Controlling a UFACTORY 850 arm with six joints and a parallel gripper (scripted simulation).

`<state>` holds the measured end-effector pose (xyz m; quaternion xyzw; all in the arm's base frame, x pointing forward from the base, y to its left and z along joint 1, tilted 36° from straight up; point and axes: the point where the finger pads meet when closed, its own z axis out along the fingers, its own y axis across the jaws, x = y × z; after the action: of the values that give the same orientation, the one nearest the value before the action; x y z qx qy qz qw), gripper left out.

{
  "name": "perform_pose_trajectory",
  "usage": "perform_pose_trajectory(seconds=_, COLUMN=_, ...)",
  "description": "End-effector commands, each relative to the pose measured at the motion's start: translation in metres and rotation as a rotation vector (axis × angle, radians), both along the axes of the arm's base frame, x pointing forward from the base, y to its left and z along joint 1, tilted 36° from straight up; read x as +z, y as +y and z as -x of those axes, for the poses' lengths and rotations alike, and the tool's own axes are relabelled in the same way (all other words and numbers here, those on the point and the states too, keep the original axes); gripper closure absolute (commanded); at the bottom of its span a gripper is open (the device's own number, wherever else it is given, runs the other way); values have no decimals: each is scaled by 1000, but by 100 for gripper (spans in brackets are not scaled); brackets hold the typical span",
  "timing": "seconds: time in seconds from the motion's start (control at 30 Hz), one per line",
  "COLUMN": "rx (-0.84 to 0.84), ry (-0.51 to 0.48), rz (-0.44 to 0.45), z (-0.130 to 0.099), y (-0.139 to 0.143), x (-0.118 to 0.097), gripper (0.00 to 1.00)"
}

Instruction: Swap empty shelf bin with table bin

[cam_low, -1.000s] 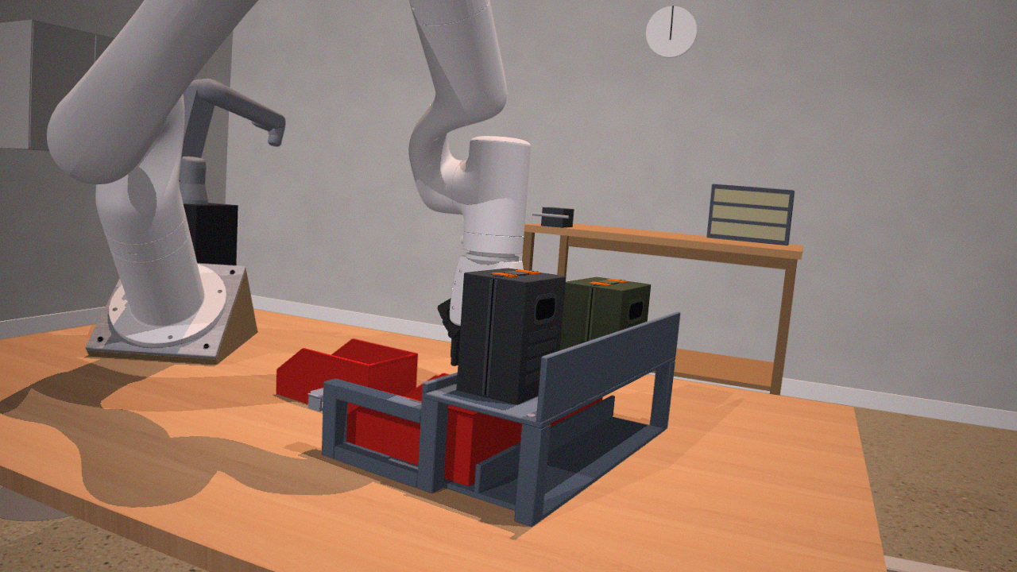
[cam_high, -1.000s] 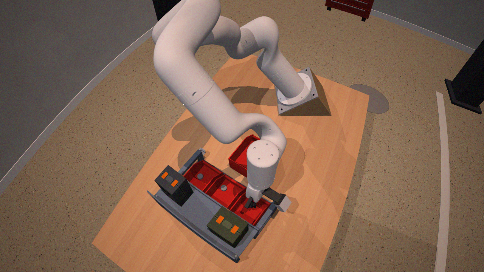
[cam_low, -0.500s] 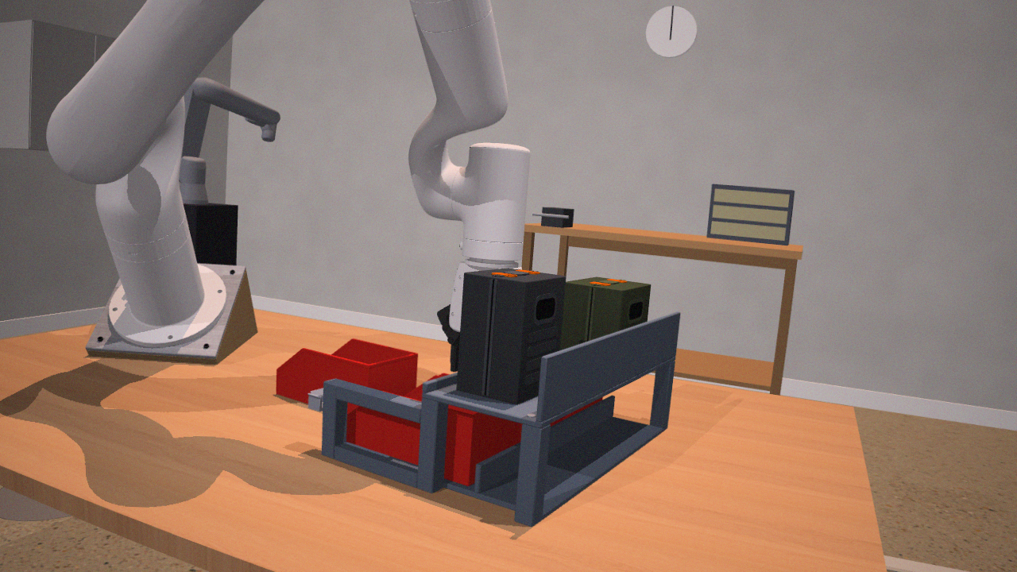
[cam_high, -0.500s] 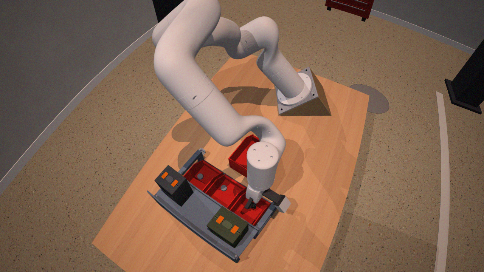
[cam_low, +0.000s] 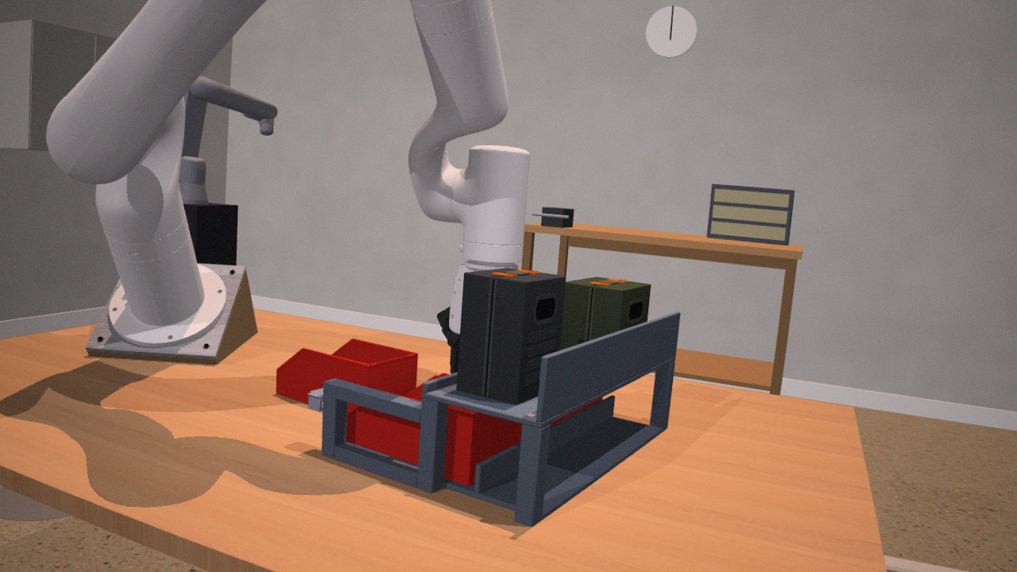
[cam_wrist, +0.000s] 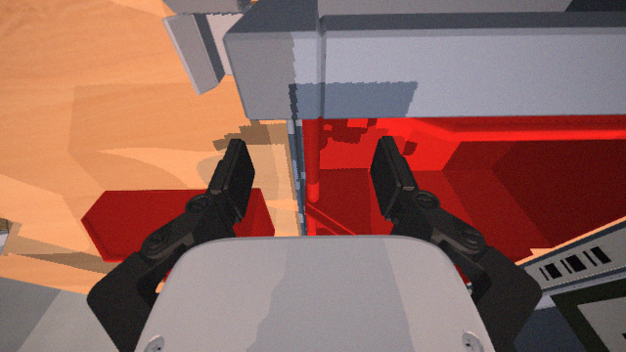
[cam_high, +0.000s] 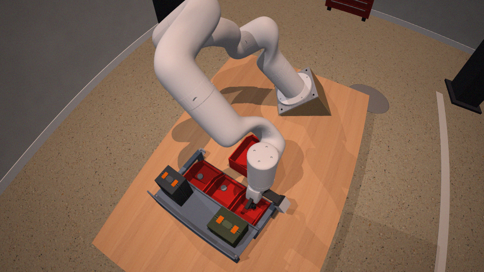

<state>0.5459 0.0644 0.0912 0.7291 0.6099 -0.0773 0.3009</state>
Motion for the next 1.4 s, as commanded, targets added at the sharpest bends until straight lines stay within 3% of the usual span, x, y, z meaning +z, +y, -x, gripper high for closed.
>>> perform_pose_trajectory(seconds=0.0, rx=1, ry=-1, rz=-1, z=-1, y=1, x=1, gripper=5)
perform_pose_trajectory(seconds=0.23, rx=1, ry=-1, rz=-1, z=-1, y=1, x=1, gripper=5)
perform_pose_trajectory(seconds=0.27, rx=1, ry=-1, rz=-1, z=-1, y=1, x=1, gripper=100)
perform_pose_trajectory(seconds=1.37, rx=1, ry=-1, rz=-1, z=-1, y=1, x=1, gripper=100)
